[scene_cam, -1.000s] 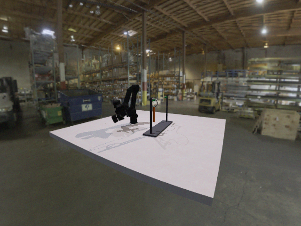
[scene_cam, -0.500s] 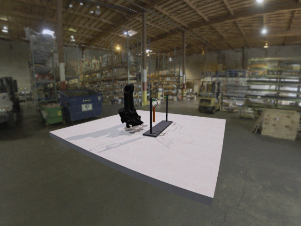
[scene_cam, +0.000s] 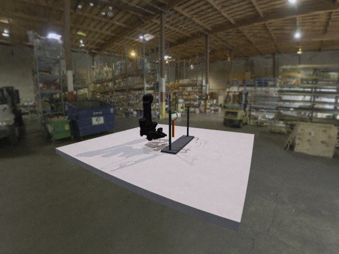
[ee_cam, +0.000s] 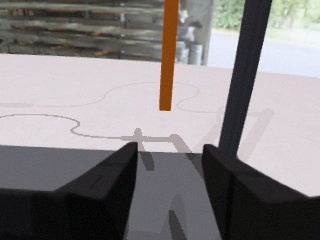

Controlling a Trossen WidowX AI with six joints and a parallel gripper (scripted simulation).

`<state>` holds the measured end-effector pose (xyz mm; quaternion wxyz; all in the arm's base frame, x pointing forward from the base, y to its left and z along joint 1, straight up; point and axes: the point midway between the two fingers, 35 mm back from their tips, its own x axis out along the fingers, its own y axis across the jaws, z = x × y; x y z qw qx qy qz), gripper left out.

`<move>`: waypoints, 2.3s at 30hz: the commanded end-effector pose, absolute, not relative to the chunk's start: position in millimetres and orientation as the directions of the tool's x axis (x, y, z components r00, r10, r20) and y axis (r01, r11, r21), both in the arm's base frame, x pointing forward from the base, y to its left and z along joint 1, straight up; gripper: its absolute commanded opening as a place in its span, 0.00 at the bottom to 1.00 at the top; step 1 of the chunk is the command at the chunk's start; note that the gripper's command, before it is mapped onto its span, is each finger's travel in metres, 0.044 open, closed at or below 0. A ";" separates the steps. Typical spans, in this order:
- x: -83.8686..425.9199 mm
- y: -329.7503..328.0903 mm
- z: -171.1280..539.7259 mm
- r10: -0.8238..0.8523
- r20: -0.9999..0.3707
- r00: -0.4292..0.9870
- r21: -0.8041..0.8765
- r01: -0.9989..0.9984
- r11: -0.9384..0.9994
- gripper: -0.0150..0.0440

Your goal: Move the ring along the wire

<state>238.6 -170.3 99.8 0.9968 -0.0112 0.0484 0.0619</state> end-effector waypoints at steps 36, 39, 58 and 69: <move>302.4 -164.1 116.0 0.120 -0.082 0.989 -0.017 -0.121 0.992 0.53; 307.1 -163.3 115.7 0.120 -0.081 0.989 -0.017 -0.121 0.992 0.53; 331.8 -157.1 114.1 0.120 -0.075 0.990 -0.015 -0.121 0.993 0.53; 331.8 -157.1 114.1 0.120 -0.075 0.990 -0.015 -0.121 0.993 0.53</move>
